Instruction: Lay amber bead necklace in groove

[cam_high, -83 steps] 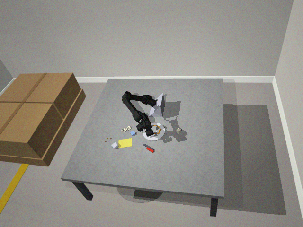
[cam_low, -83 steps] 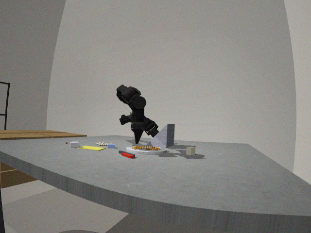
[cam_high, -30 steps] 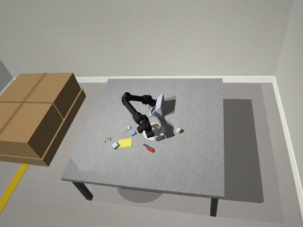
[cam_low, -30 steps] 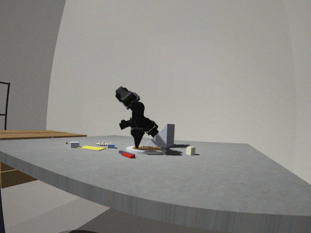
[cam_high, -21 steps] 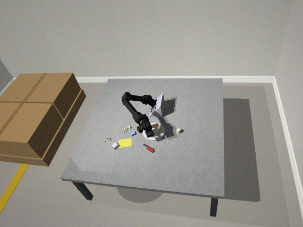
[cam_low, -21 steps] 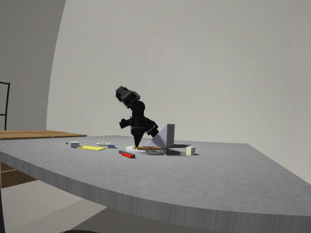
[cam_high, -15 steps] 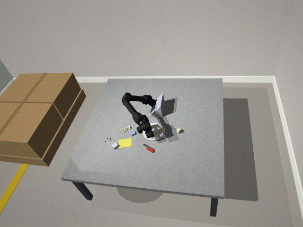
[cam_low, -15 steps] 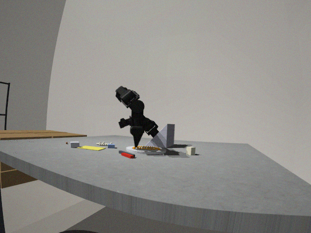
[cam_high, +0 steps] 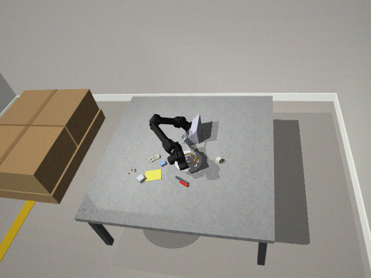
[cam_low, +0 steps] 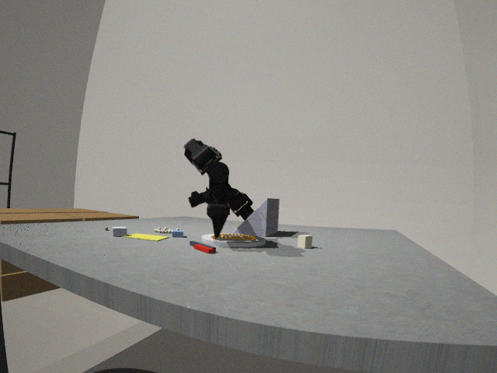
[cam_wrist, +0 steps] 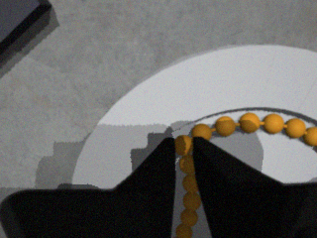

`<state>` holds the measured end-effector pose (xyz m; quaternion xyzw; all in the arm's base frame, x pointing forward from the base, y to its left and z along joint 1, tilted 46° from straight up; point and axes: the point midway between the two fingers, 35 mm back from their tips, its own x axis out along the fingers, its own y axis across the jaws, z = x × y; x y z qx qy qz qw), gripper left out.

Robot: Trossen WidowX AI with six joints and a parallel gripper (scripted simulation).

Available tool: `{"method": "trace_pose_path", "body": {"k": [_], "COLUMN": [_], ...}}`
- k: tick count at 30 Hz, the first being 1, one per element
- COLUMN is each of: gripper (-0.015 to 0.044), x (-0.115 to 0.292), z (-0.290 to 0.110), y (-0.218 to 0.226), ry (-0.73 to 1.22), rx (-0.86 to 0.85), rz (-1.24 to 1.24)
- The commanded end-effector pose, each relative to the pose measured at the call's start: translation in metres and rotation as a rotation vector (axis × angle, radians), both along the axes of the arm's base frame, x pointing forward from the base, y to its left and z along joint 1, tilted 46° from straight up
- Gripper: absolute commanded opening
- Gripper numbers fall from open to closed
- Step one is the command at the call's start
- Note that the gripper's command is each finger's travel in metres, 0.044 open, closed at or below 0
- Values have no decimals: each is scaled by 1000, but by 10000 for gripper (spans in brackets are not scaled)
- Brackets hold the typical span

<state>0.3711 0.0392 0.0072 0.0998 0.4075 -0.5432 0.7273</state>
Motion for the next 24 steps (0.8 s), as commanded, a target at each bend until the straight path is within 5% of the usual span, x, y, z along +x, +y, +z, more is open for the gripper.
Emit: {"method": "trace_pose_path", "body": {"k": [1, 16, 24], "gripper": [53, 440, 440], "x": [0, 0, -1], "z": [0, 1, 4], "y": [0, 1, 4], "ry": [0, 3, 3], "rx": [0, -2, -6], "rz": [0, 2, 2]}}
